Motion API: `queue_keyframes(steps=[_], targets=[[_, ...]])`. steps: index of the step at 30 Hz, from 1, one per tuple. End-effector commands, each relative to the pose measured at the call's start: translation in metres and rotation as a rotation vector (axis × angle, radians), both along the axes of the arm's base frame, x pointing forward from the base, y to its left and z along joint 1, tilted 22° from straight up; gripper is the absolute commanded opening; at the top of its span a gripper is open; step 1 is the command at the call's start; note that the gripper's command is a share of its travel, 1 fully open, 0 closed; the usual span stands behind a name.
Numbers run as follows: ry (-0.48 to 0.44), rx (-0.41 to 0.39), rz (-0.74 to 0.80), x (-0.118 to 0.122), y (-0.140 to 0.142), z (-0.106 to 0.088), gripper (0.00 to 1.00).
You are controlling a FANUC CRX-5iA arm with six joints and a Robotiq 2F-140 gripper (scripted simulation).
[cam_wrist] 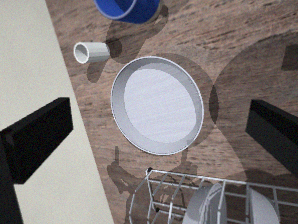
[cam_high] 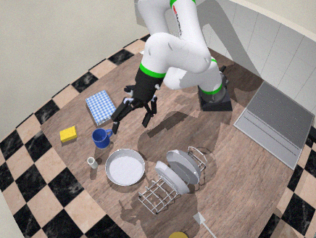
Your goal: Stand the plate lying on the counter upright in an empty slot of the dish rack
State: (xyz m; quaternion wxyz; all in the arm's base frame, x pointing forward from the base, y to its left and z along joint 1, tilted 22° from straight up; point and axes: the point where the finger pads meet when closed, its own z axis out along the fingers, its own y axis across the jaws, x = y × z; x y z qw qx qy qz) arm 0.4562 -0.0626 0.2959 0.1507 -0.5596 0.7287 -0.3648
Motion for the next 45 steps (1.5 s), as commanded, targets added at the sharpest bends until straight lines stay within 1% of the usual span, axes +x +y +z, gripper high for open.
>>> queue_keyframes(steps=[1, 2, 4, 7, 14, 15, 45], targets=[[0.06, -0.02, 0.08, 0.012, 0.02, -0.044, 1.0], [0.06, -0.02, 0.08, 0.012, 0.02, -0.044, 1.0], [0.076, -0.025, 0.1, 0.012, 0.024, -0.054, 1.0], [0.091, -0.029, 0.117, 0.012, 0.028, -0.063, 1.0], [0.098, -0.031, 0.127, 0.011, 0.03, -0.068, 1.0], [0.098, -0.031, 0.127, 0.011, 0.03, -0.068, 0.24], [0.098, -0.031, 0.127, 0.011, 0.03, -0.068, 0.24]])
